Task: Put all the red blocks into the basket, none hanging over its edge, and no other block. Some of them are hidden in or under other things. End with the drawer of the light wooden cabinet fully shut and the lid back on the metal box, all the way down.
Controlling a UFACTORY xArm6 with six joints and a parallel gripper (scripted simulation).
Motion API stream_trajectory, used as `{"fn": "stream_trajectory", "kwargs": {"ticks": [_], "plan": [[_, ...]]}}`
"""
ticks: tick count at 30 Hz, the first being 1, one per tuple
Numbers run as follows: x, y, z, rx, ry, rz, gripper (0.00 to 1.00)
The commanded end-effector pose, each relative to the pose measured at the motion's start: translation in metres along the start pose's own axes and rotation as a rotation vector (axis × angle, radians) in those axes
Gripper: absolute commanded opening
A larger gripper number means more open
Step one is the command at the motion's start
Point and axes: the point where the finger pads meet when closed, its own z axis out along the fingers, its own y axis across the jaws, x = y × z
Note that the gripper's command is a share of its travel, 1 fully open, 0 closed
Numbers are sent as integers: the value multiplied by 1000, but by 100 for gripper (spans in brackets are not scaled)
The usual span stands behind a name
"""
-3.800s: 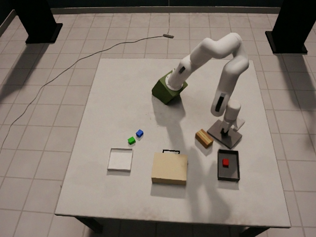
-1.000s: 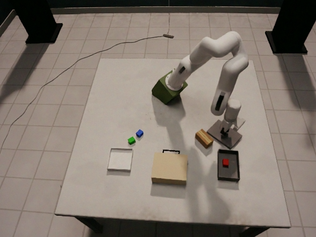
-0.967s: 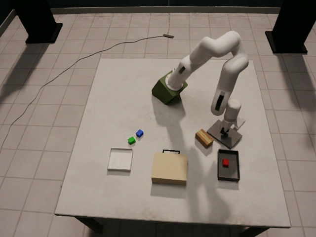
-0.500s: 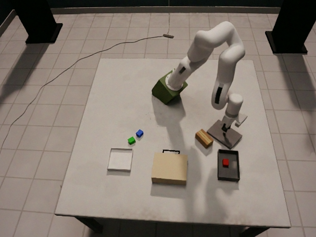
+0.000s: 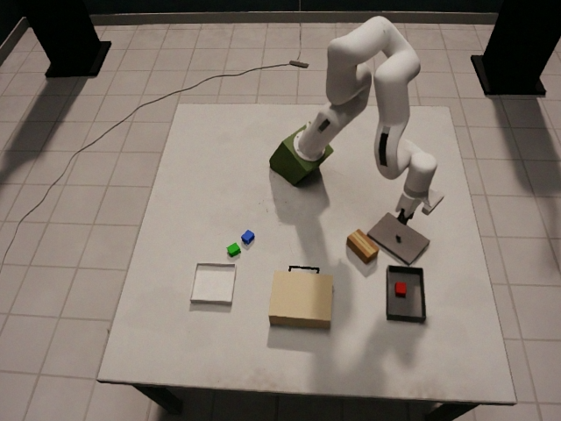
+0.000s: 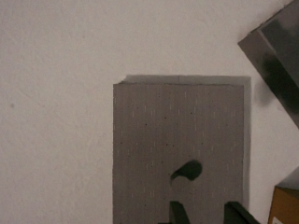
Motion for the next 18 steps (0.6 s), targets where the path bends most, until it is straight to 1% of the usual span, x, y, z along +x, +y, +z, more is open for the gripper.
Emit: {"fn": "stream_trajectory", "kwargs": {"ticks": [1, 8, 18], "plan": [[-1, 1, -21, 5, -5, -1, 28], [0, 1, -35, 5, -5, -1, 28], [0, 1, -37, 5, -5, -1, 28]]}}
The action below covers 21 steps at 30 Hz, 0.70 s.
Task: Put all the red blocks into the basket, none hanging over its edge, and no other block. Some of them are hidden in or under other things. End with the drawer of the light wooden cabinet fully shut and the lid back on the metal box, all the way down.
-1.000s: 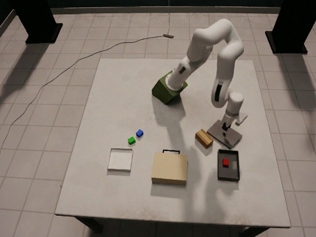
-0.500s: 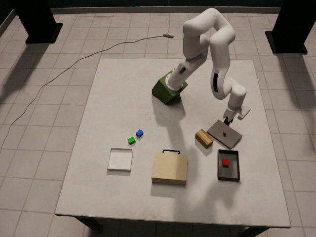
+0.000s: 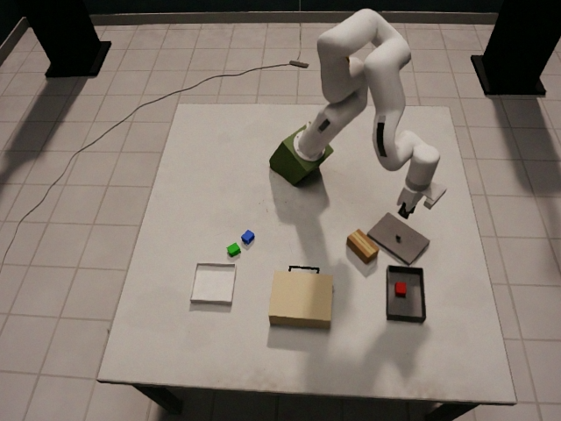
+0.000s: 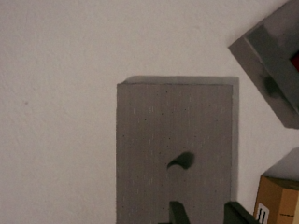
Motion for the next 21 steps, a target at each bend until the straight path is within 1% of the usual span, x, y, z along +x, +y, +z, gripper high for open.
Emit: {"fn": "stream_trajectory", "kwargs": {"ticks": [1, 4, 7, 9, 13, 15, 16, 21], "plan": [[1, 0, -2, 0, 4, 0, 28], [2, 1, -2, 0, 3, 18, 28], [6, 4, -2, -1, 2, 84, 28], [11, 9, -3, -2, 1, 164, 28], [26, 23, -4, -5, -2, 390, 28], [26, 23, -4, -5, -2, 390, 28], [31, 28, -4, -7, -3, 498, 28], [57, 57, -5, 2, 1, 705, 28]]}}
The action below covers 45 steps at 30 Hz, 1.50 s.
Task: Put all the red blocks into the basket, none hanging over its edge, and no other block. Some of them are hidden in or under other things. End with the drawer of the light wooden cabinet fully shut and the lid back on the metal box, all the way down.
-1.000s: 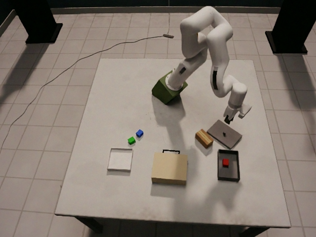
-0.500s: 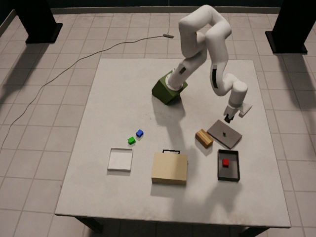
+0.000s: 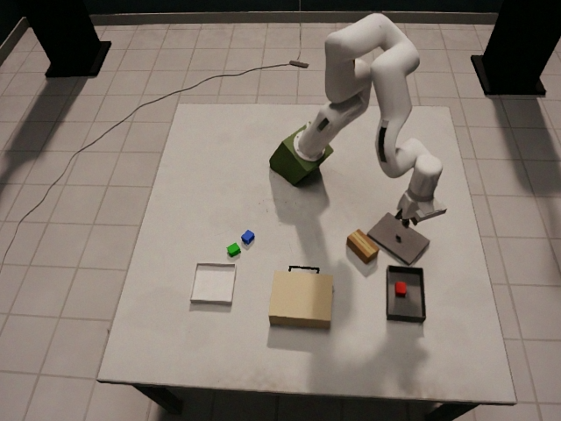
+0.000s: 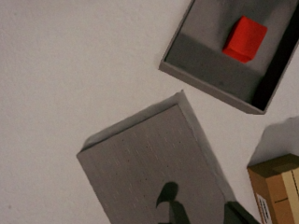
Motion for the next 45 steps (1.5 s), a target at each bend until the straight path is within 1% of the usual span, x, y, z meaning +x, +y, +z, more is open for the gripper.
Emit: {"fn": "stream_trajectory", "kwargs": {"ticks": [1, 9, 11, 12, 16, 19, 26, 28, 29, 34, 39, 43, 45], "plan": [[45, 15, -1, -11, 3, 279, 28], [106, 49, 0, 2, 24, 638, 28], [106, 49, 0, 2, 24, 638, 28], [112, 53, 0, 6, 31, 770, 28], [132, 67, 0, 15, 37, 918, 28], [141, 74, 0, 23, 39, 1049, 28], [147, 79, 1, 38, 36, 1344, 28], [147, 79, 1, 38, 36, 1344, 28], [147, 79, 1, 43, 30, 1466, 28], [147, 79, 1, 43, 19, 1648, 28], [147, 79, 1, 31, 10, 1846, 28], [147, 79, 1, 3, 13, 1997, 28], [147, 79, 1, 3, 13, 1997, 28]]}}
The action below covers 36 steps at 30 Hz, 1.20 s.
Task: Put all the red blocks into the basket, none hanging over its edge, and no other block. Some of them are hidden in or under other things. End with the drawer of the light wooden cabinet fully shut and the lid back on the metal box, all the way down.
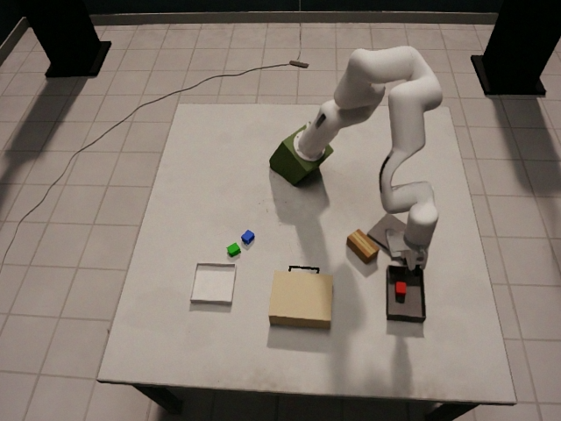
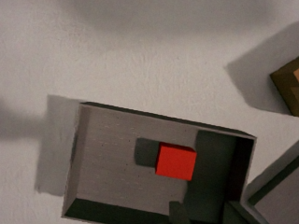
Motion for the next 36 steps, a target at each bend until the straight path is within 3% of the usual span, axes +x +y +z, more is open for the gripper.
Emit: {"fn": "stream_trajectory", "kwargs": {"ticks": [1, 18, 19, 36], "plan": [[-1, -1, -2, -9, 71, 182, 28], [-1, -1, -2, -9, 71, 182, 28], [-1, -1, -2, -9, 71, 182, 69], [-1, -1, -2, -9, 71, 182, 69]]}}
